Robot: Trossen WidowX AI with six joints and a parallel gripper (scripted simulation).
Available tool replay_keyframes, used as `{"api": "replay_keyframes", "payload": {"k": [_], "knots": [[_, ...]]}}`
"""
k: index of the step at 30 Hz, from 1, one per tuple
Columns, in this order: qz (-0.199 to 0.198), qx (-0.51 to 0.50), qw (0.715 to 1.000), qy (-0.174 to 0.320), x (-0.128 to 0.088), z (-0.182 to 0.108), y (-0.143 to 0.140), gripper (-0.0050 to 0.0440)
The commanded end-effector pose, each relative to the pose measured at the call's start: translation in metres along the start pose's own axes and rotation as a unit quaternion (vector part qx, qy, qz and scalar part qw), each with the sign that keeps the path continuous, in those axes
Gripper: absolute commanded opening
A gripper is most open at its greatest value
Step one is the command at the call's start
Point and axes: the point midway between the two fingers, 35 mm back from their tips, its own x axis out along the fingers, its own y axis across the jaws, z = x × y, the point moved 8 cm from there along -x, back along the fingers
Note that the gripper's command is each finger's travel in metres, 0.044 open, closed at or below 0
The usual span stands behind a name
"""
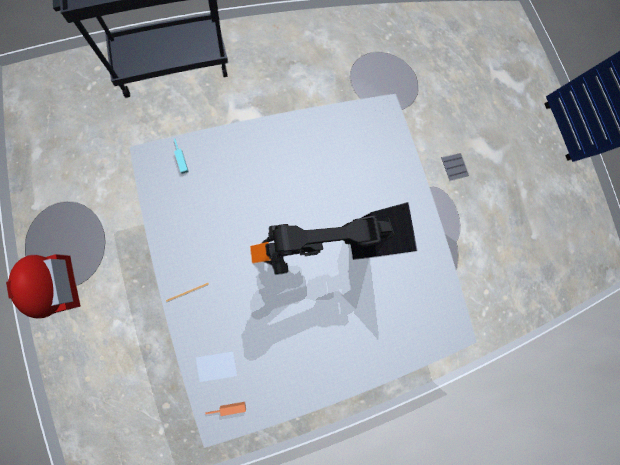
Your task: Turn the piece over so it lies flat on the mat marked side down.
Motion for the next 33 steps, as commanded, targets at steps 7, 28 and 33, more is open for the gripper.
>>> {"api": "replay_keyframes", "payload": {"k": [7,28,33], "knots": [[0.0,0.001,1.0,0.002,0.003,-0.005,0.0,0.0],[-0.001,0.002,1.0,0.005,0.005,-0.017,0.0,0.0],[-0.001,0.002,1.0,0.005,0.005,-0.018,0.0,0.0]]}}
